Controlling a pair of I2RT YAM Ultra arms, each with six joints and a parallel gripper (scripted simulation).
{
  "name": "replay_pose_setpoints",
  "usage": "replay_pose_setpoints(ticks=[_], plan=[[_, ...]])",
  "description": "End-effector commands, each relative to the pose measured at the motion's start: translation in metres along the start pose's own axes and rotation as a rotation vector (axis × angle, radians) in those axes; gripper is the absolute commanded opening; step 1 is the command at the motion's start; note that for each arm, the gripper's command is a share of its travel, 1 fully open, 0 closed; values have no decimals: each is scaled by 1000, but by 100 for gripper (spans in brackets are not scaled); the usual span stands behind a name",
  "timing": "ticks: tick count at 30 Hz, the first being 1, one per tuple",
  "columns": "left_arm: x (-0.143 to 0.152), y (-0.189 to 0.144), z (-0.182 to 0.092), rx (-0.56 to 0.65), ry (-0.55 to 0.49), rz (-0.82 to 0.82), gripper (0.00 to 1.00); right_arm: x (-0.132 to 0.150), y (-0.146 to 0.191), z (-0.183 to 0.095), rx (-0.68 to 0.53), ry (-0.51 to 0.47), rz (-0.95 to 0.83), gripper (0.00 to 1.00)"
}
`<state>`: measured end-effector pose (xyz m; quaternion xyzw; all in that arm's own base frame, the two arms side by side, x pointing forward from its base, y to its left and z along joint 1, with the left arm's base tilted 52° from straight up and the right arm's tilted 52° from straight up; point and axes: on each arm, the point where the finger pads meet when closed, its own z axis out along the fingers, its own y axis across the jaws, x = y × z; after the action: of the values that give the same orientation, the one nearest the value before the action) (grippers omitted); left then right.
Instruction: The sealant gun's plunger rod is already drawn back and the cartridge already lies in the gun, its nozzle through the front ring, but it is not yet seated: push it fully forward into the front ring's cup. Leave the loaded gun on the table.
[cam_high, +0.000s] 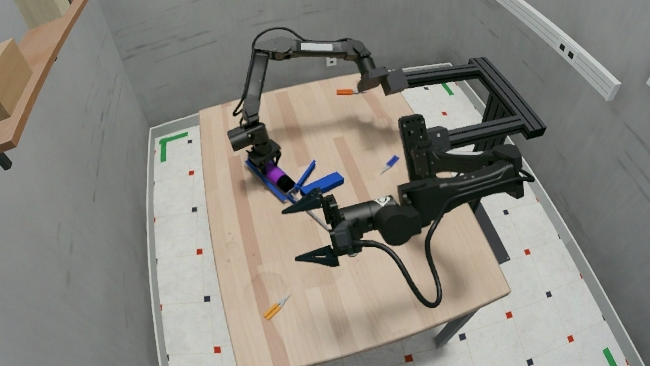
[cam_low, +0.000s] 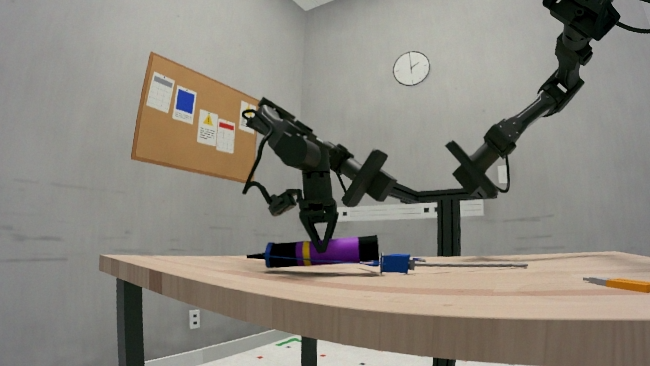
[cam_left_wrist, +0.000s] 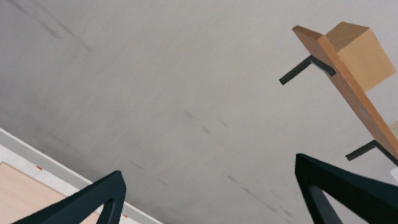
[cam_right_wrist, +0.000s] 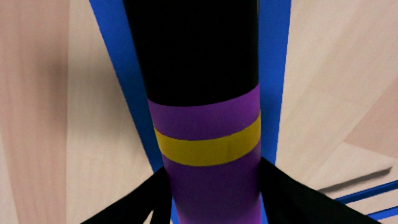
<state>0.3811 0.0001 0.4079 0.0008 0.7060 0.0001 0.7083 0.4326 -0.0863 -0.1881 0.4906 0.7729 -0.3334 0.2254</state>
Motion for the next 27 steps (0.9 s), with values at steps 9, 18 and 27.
replay_pose_setpoints(ticks=[9, 18, 27], plan=[[-10, -8, 2, 30, -11, 15, 100, -14, 27, -35, -78, -46, 3, 0], [-10, -8, 2, 30, -11, 15, 100, -14, 27, -36, -78, -45, 1, 0], [-10, -8, 2, 30, -11, 15, 100, -14, 27, -36, -79, -44, 0, 0]])
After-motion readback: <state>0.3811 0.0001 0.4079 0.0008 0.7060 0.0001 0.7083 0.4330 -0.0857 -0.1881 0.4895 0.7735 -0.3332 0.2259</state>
